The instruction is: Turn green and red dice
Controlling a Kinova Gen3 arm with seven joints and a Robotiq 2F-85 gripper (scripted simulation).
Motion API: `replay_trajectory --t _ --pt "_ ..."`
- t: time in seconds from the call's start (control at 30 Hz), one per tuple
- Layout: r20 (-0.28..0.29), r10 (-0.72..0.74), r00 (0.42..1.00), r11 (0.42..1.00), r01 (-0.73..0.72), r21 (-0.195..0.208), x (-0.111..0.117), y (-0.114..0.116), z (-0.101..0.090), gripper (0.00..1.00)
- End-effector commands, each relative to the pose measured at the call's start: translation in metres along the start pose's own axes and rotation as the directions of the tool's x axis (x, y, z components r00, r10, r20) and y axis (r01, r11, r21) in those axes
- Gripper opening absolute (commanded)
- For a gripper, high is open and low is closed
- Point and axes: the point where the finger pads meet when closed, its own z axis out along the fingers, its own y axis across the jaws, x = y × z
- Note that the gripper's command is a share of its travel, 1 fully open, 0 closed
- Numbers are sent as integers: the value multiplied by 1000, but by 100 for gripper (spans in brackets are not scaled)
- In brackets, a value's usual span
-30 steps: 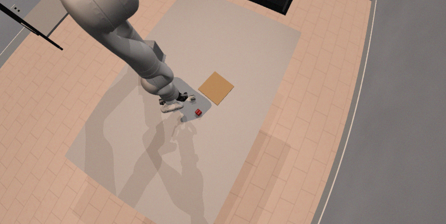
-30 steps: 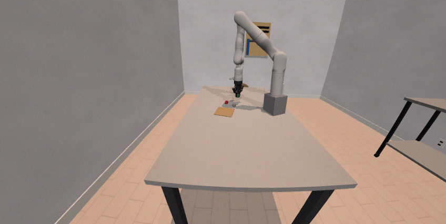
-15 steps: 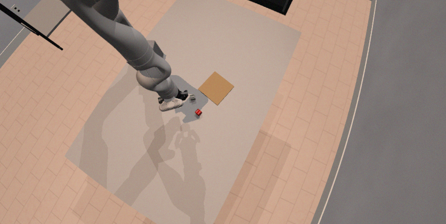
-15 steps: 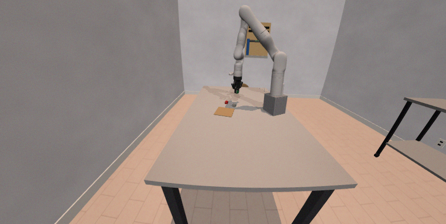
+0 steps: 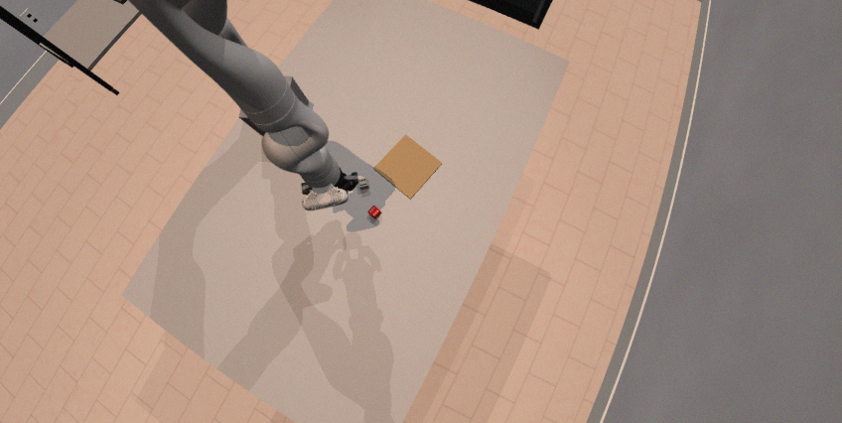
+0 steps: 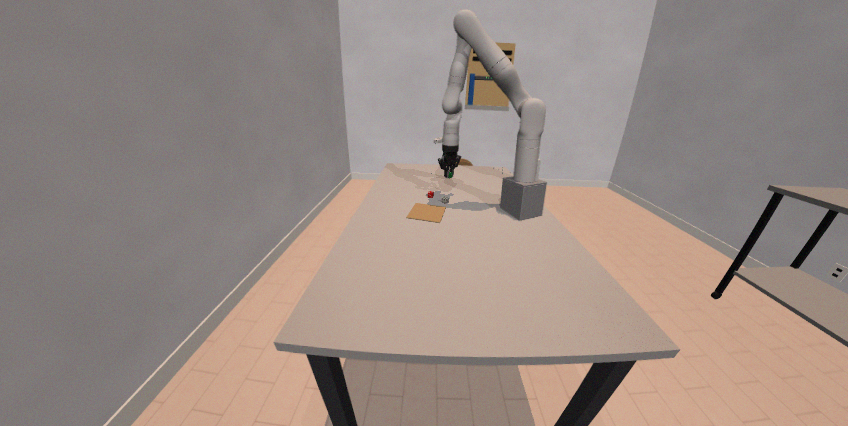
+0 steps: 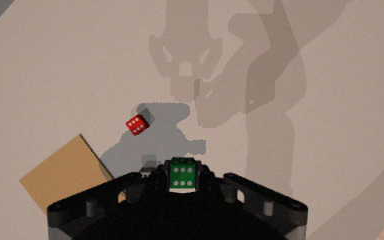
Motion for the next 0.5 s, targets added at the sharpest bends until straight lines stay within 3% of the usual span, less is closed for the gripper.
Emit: replay_trajectory --t 0.0,0.3,0.37,0.47 --pt "-2 13 1000 1000 -13 -3 0 -14 1 21" --pt "-4 236 972 971 -236 -23 -4 -79 4 21" --pt "-4 236 972 971 -236 -23 -4 -79 4 21" --pt "-8 318 948 948 -318 -23 -10 -110 3 21"
